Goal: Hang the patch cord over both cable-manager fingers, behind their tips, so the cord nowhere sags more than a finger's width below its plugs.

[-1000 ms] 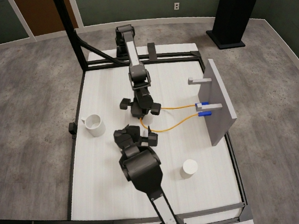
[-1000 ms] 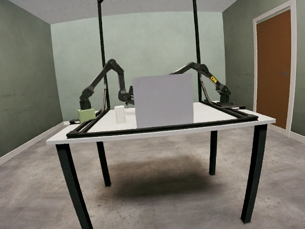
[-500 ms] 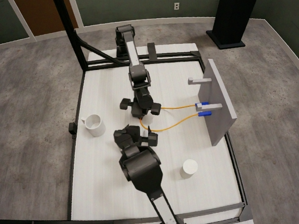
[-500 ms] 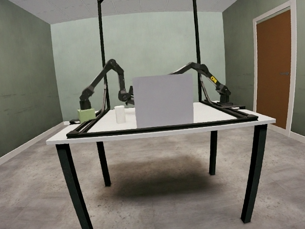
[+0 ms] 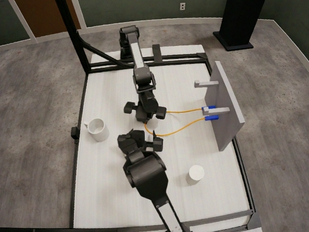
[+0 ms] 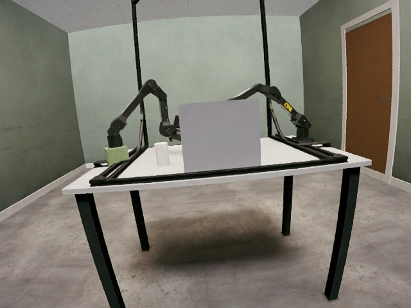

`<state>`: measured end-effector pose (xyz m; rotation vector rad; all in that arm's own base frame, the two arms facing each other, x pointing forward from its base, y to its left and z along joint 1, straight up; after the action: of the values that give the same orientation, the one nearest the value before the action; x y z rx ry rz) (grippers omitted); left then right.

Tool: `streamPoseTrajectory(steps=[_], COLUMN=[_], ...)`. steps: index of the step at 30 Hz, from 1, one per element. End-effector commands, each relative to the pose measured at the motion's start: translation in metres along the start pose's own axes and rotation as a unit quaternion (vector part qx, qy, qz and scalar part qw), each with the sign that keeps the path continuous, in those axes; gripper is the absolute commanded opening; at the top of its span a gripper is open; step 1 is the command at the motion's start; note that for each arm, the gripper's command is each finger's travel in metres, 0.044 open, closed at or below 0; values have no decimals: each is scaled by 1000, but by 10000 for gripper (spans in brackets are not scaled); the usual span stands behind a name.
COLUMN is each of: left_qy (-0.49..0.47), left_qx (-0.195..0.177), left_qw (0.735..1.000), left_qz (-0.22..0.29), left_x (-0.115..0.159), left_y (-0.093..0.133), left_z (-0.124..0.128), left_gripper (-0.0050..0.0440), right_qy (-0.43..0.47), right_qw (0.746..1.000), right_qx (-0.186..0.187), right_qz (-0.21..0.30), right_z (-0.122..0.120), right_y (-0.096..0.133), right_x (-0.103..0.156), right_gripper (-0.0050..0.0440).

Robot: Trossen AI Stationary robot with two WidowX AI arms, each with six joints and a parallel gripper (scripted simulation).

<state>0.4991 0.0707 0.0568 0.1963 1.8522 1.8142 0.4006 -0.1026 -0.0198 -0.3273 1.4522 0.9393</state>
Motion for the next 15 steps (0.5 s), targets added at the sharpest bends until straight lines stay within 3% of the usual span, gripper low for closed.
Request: streamPoseTrajectory(steps=[1, 15], left_qy=[-1, -1], left_qx=[-6, -7], left_qw=[1000, 1000], left_qz=[-5, -6], left_x=[-3, -5], left_y=[6, 10], left_z=[2, 3], left_gripper=[20, 20], right_qy=[-4, -4], right_qw=[1000, 1000], right_qx=[-3, -3], right_qz=[-8, -8], right_z=[3, 3], right_y=[0, 0], right_x=[-7, -7], right_gripper=[440, 440])
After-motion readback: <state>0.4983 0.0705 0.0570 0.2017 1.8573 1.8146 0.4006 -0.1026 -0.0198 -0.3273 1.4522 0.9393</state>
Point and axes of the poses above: on each arm, the point midway between the two fingers, 35 mm back from their tips, its own y axis back along the fingers, its own z axis across the jaws, x = y × z, the point moved 5 cm from there along y, back along the fingers, and after that the axes turned 9 degrees about -y, right-handed, at the moved point
